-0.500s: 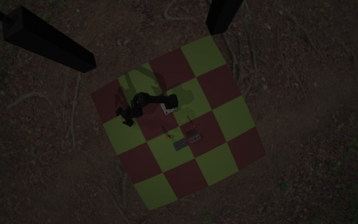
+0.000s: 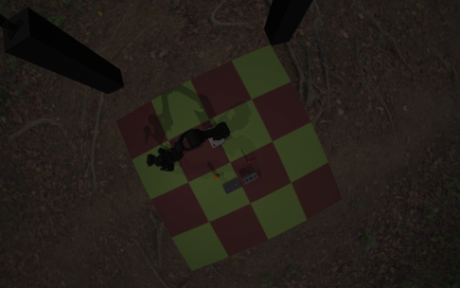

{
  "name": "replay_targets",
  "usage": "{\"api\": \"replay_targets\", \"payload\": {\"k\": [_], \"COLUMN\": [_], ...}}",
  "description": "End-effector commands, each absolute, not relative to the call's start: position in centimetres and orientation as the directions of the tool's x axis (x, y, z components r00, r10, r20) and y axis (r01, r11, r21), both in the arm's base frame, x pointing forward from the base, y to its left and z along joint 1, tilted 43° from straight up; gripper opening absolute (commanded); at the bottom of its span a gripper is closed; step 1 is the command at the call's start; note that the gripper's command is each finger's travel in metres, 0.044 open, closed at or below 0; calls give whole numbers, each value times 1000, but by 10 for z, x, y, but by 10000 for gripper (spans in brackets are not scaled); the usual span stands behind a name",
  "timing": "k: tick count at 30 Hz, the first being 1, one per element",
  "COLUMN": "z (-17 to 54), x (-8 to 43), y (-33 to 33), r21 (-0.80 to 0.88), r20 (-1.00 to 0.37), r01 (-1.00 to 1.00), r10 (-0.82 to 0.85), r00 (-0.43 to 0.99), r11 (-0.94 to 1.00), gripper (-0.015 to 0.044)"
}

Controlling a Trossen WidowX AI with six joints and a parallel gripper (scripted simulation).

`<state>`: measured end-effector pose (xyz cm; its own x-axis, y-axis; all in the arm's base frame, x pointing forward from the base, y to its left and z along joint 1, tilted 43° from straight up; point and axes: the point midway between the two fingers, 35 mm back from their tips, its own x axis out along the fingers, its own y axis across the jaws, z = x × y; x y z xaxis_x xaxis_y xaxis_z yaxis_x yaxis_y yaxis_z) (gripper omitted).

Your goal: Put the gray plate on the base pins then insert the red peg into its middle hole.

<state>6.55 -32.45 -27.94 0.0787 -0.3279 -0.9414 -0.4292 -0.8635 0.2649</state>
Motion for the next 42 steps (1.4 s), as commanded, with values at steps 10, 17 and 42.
{"api": "replay_targets", "payload": {"k": [10, 17, 42], "z": [-219, -166, 68], "x": [222, 300, 340], "y": [-278, -215, 99], "r21": [101, 41, 22], "r20": [-964, -944, -740], "r01": [254, 593, 979], "r10": [-32, 164, 662], "r00": [262, 287, -121], "r11": [-962, -804, 203], "gripper": [440, 440, 440]}}
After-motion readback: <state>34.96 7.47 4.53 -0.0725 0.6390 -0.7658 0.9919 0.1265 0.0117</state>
